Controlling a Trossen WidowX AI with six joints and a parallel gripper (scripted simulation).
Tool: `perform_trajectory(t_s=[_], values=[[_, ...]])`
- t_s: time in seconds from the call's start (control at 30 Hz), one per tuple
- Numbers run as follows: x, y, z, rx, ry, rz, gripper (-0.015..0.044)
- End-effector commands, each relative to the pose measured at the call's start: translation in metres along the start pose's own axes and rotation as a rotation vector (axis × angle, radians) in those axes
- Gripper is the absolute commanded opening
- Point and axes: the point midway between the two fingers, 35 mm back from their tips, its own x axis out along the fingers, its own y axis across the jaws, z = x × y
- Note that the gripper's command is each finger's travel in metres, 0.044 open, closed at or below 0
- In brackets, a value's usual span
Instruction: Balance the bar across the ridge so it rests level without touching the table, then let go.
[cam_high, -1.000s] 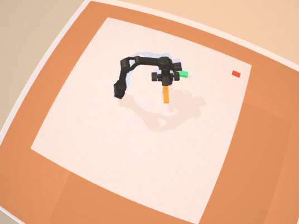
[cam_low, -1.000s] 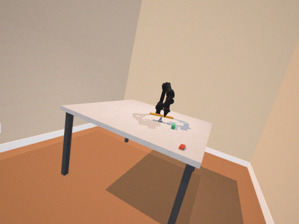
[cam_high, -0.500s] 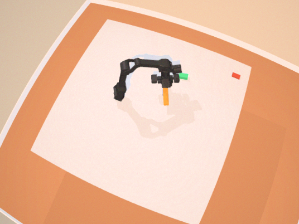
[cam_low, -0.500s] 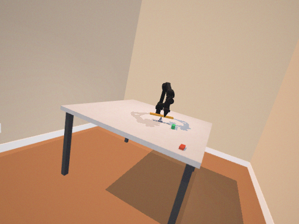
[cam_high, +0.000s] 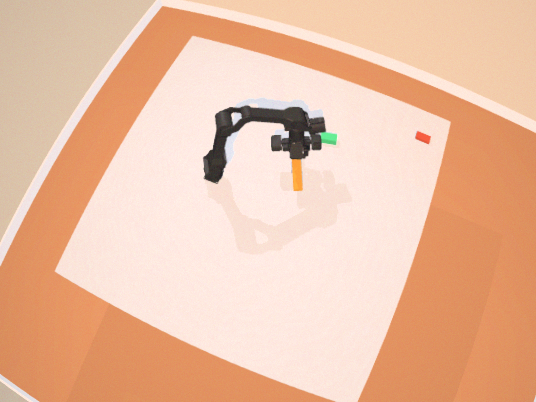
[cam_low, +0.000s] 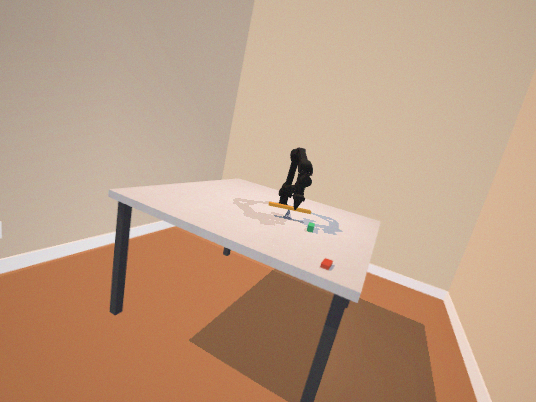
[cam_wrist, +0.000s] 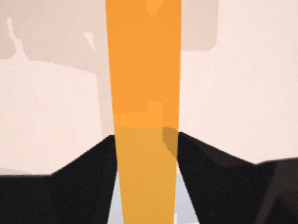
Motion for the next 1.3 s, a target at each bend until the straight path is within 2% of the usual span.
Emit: perform_trajectory(t_s=[0.0,1.27], values=[[0.0,0.0,0.0,0.0,0.0,0.0,0.0167],[0.0,0.0,0.0,0.0,0.0,0.0,0.0185]])
